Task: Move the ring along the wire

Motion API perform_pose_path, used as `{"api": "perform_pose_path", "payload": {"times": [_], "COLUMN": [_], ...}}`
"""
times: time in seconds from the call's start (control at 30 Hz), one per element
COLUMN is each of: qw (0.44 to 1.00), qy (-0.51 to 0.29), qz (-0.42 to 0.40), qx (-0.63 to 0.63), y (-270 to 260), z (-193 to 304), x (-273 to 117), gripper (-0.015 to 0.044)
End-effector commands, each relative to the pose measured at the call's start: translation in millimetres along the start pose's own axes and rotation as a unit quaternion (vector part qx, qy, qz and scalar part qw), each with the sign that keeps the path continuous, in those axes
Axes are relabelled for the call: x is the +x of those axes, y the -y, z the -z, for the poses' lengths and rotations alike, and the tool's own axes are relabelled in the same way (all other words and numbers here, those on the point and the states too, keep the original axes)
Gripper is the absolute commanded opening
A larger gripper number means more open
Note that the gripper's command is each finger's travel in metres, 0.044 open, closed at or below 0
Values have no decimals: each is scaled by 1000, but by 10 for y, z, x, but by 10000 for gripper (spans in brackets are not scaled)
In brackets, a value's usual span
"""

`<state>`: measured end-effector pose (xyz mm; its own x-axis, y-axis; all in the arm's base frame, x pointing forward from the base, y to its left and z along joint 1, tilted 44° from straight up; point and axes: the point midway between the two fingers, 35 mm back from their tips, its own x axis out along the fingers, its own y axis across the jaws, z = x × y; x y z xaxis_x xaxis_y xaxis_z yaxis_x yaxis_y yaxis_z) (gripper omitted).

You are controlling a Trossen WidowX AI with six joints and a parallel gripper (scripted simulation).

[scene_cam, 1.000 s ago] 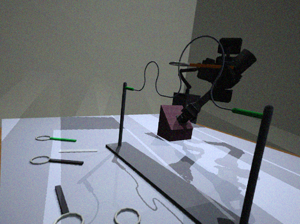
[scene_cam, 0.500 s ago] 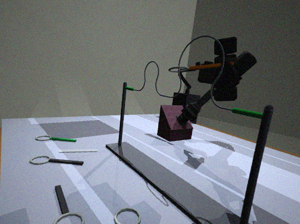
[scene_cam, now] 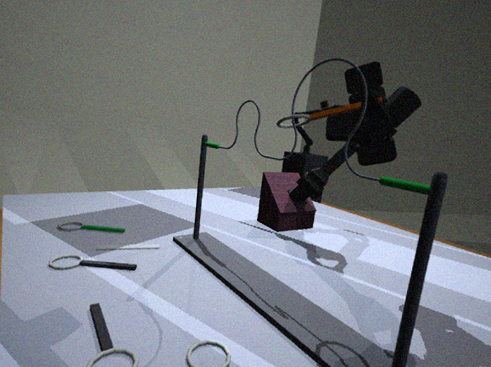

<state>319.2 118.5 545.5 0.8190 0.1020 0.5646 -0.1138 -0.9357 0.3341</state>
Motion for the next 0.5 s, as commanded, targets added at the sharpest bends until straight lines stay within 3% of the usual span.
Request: {"api": "perform_pose_path", "payload": {"times": [0.0,0.47], "qw": [1000,1000], "qy": [2,-1], "qz": [-10,0], "qx": [15,-2], "y": [6,185], "z": [-6,14], "x": [1,-11], "gripper": [-150,-150]}}
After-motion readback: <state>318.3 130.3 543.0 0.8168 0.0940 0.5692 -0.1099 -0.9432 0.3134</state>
